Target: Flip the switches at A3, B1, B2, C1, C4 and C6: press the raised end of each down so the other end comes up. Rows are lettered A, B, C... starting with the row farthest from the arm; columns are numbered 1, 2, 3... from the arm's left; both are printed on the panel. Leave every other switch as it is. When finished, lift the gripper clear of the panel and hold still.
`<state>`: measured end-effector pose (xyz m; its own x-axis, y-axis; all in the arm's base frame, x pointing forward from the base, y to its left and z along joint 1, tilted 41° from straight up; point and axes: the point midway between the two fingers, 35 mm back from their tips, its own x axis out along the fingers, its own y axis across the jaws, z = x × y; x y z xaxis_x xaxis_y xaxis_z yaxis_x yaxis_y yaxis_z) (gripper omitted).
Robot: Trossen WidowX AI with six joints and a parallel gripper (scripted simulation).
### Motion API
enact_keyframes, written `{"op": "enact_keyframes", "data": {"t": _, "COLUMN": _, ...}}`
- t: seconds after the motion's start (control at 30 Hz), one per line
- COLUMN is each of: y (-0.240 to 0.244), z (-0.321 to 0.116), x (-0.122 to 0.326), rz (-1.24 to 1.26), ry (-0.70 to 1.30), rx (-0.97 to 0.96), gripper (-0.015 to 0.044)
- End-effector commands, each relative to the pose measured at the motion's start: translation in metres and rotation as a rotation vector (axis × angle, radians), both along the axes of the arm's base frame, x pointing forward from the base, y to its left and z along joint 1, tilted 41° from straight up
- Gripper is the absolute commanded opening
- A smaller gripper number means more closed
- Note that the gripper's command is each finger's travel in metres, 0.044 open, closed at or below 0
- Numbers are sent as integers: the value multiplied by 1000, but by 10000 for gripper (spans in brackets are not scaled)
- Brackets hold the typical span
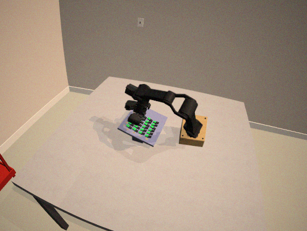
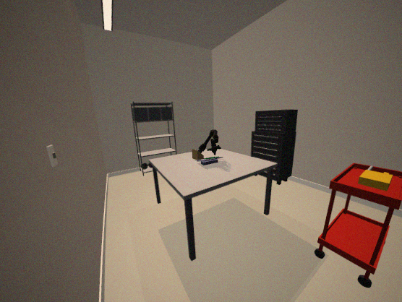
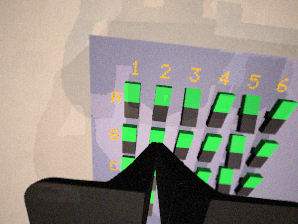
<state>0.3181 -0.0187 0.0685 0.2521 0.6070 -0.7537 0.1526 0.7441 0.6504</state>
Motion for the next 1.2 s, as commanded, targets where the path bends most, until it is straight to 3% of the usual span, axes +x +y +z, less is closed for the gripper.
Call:
{"op": "enact_keyframes", "data": {"t": 0.0, "y": 3, "z": -5, "x": 0, "rz": -4, "ry": 10, "rx": 3, "gripper": 0}}
{"op": "enact_keyframes", "data": {"t": 1.17, "y": 11, "z": -16, "x": 3, "rz": -4, "ry": 9, "rx": 4, "gripper": 0}}
